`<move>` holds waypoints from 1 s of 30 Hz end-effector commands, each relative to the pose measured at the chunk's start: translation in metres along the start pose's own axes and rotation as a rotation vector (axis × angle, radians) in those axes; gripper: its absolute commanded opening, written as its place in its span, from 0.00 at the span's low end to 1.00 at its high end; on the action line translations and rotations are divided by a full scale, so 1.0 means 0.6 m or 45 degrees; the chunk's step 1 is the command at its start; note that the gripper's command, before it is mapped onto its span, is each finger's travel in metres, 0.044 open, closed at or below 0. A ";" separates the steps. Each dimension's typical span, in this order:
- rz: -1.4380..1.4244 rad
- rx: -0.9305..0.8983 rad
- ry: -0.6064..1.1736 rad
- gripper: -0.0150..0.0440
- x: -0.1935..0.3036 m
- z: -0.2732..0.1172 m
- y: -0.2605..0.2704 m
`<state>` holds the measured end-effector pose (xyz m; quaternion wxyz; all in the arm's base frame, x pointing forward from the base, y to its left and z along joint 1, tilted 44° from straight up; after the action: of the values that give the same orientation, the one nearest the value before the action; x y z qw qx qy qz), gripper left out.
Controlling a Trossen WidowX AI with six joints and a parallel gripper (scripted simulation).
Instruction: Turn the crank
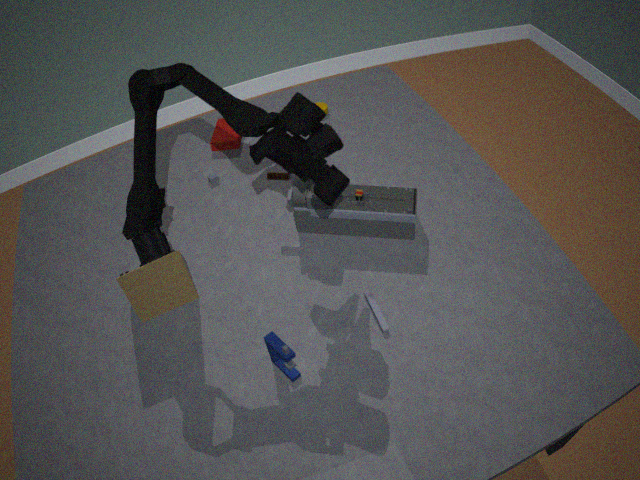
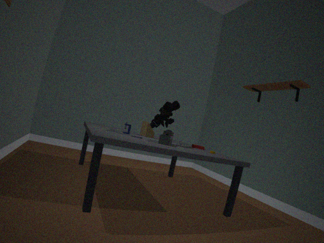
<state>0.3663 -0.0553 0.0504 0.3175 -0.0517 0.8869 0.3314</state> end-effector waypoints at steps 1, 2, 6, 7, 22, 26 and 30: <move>0.000 0.001 0.000 0.70 0.000 0.000 0.000; 0.000 0.001 0.000 0.74 0.000 0.000 0.000; 0.000 0.001 0.000 0.92 0.000 0.000 0.000; 0.000 0.001 0.000 0.97 0.000 0.000 0.000; 0.000 0.001 0.000 0.42 0.000 0.000 0.000; 0.000 0.001 0.000 0.25 0.000 0.000 0.000; 0.000 0.001 0.000 0.25 0.000 0.000 0.000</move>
<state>0.3664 -0.0553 0.0503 0.3175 -0.0517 0.8871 0.3311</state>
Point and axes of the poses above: the point midway between the two fingers, 35 mm back from their tips, its own z axis out along the fingers, its own y axis across the jaws, x = y × z, the point moved 5 cm from there along -z, back along the fingers, and after that the axes turned 9 degrees about -z, right-handed, at the moved point
